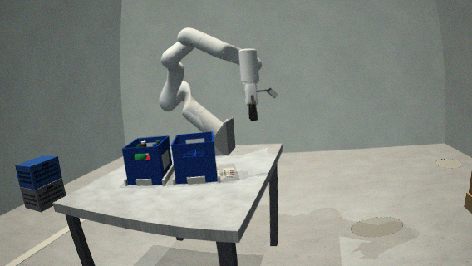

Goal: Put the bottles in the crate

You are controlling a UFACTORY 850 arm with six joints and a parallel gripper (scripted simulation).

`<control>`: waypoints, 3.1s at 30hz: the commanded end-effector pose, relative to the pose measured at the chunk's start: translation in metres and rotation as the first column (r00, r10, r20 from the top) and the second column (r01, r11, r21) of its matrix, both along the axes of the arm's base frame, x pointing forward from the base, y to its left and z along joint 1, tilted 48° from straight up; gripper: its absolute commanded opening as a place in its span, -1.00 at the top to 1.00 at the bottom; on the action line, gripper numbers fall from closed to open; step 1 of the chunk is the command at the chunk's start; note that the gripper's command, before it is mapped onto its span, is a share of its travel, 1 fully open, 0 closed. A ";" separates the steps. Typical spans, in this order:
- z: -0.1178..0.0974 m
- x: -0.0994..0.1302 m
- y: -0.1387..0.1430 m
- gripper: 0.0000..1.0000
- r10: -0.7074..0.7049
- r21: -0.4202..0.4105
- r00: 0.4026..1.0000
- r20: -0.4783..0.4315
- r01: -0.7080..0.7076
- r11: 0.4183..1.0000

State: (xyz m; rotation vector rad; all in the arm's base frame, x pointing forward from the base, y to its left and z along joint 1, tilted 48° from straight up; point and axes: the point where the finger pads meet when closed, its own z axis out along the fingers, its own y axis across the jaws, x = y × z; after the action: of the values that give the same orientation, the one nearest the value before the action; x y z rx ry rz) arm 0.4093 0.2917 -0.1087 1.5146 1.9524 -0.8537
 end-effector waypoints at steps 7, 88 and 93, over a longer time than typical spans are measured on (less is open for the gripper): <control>0.001 0.001 0.001 -0.29 0.001 0.002 1.000 0.001 -0.001 1.000; 0.299 0.092 -0.169 -0.29 -0.024 0.002 0.999 0.028 0.024 1.000; 0.320 0.098 -0.181 -0.29 -0.024 0.002 0.999 0.028 0.024 1.000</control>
State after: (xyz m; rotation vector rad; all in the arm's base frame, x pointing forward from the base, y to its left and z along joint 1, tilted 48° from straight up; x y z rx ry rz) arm 0.5040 0.1155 0.2009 1.5455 1.9184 -0.8384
